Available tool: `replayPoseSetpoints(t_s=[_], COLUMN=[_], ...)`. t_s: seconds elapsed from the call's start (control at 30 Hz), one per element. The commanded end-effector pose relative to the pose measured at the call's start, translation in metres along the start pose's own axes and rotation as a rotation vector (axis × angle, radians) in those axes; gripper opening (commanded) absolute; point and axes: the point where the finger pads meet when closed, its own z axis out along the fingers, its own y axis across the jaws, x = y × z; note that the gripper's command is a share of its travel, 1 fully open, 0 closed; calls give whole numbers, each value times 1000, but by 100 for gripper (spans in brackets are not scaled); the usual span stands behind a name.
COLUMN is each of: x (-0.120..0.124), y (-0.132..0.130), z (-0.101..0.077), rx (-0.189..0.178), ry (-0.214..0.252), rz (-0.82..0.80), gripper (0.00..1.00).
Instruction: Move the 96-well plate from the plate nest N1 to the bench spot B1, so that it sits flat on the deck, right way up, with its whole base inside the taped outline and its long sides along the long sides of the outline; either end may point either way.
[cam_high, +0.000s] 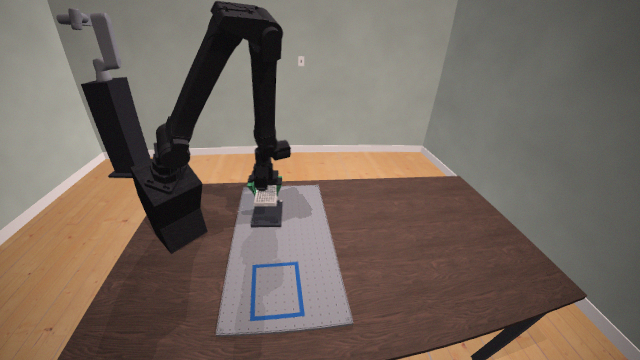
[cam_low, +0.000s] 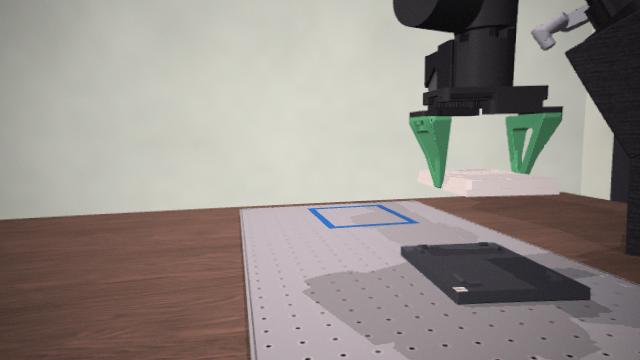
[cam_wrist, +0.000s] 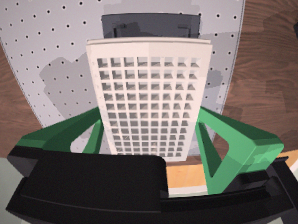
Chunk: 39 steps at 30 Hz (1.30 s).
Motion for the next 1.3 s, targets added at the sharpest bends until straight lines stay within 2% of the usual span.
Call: replayPoseSetpoints(t_s=[0.0,0.2,0.23,0.3,1.27], x=[2,2,-10,-14,-104], y=[3,3,2,8,20], z=[-3,-3,-4,-4,-1], rx=[-6,-6,3,-16,-19], ry=[1,1,-6,4,-3], rz=[5,5,-28,-62,-64], gripper=[0,0,0,0,0])
